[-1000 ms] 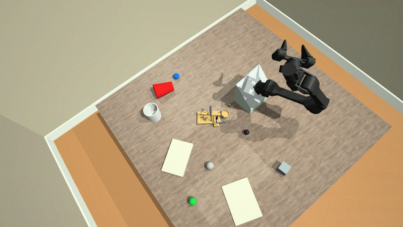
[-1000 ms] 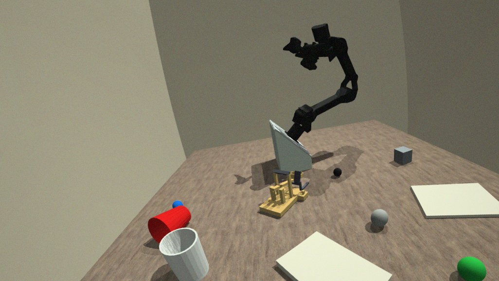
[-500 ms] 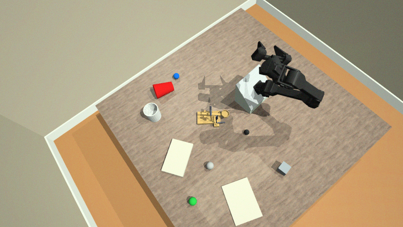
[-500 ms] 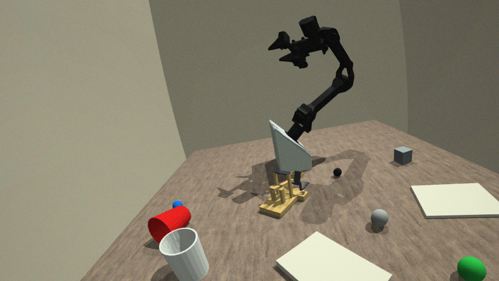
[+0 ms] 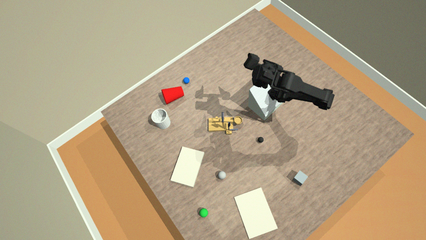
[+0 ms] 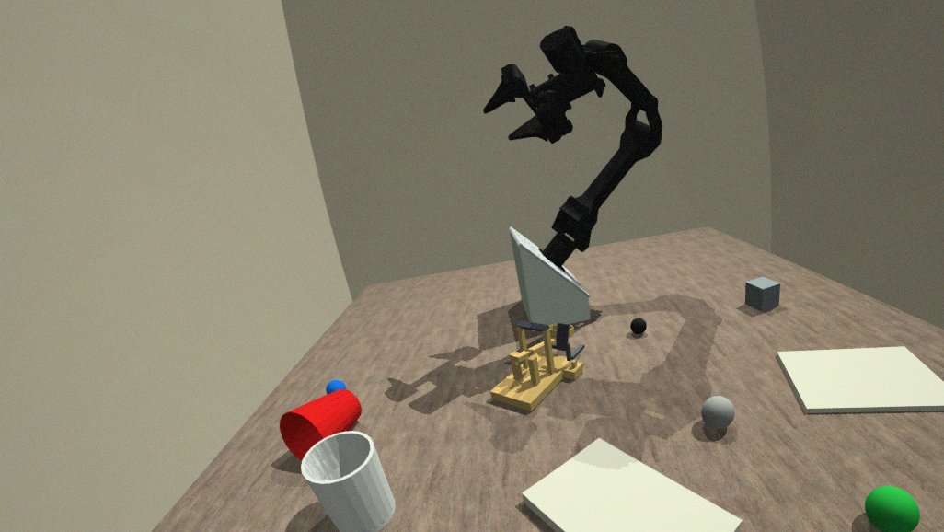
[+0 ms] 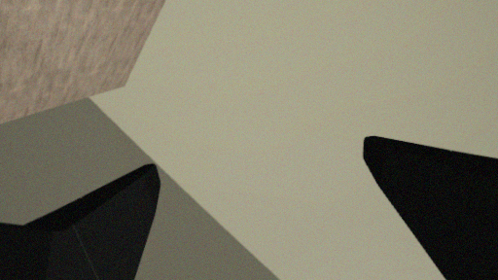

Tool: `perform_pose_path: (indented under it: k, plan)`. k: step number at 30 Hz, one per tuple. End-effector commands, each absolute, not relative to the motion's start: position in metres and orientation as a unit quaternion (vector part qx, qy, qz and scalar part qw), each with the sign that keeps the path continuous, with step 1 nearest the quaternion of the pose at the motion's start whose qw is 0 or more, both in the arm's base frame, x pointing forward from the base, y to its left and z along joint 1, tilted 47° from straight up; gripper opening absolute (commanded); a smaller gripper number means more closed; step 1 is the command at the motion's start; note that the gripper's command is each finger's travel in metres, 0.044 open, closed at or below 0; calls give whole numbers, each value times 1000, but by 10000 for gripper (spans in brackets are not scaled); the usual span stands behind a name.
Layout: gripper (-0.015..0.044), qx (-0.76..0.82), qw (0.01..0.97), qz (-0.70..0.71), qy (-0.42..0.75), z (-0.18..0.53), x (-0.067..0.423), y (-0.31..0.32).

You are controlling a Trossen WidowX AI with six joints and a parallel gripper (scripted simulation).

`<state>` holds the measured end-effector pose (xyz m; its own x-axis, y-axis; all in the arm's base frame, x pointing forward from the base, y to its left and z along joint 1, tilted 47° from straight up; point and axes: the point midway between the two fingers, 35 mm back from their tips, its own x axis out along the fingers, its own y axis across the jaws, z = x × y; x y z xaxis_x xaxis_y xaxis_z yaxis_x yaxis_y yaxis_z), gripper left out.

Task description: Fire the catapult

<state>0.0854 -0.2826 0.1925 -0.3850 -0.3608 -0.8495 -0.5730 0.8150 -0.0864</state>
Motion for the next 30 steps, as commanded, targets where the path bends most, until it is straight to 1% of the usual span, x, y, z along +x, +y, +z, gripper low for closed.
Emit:
perform_pose_path:
  k: [1,16,30]
  plan:
    - [440,-256,516,100,811,176,107,-285]
    - [440,-101,631,78,766,111,181,-271]
    - [440,89,672,64,733,54,242,-239]
